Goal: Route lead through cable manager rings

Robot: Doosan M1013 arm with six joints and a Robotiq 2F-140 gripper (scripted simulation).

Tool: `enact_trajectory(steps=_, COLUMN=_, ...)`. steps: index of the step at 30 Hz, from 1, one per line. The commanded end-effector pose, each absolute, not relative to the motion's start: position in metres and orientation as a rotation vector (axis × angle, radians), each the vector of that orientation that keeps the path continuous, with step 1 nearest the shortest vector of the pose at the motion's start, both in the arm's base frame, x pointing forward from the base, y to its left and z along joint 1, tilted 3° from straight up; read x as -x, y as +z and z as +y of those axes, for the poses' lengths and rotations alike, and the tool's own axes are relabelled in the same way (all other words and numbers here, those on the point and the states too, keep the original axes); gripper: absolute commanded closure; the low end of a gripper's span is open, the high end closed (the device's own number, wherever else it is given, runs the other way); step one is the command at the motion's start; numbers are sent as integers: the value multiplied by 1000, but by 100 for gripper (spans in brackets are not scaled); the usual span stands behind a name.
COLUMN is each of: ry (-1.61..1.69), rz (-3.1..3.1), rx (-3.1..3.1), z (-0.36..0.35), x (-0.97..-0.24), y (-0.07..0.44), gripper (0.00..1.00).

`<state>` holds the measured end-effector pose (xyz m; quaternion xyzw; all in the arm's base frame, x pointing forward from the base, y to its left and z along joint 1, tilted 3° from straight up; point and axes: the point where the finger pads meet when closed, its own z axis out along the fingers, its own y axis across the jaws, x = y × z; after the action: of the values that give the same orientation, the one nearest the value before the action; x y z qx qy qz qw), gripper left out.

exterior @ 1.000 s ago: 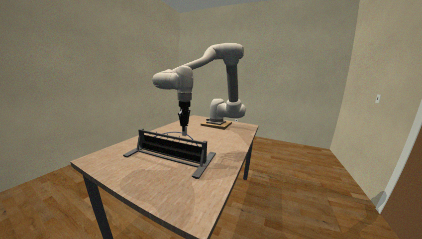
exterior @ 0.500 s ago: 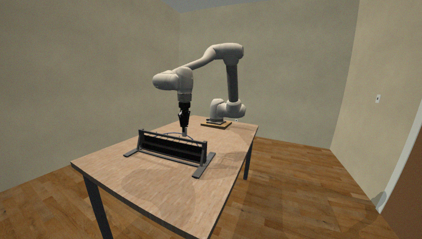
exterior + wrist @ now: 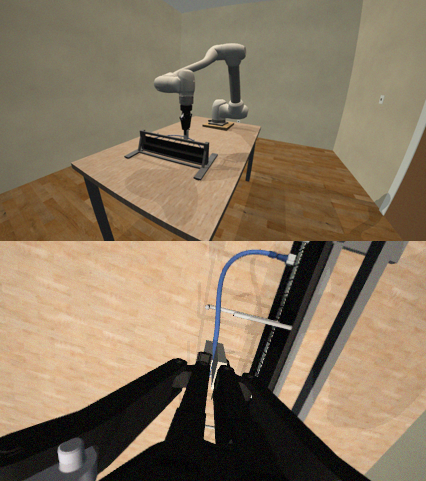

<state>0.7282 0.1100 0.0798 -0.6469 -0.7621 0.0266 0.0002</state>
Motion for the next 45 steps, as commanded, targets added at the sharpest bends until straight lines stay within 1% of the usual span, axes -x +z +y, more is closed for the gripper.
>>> enact_trajectory(steps=1, ry=82, rz=-2394, rx=2032, z=110, x=-728, y=77, gripper=100)
enact_trajectory(steps=45, ry=82, rz=-2394, rx=2032, z=109, x=-727, y=42, gripper=100)
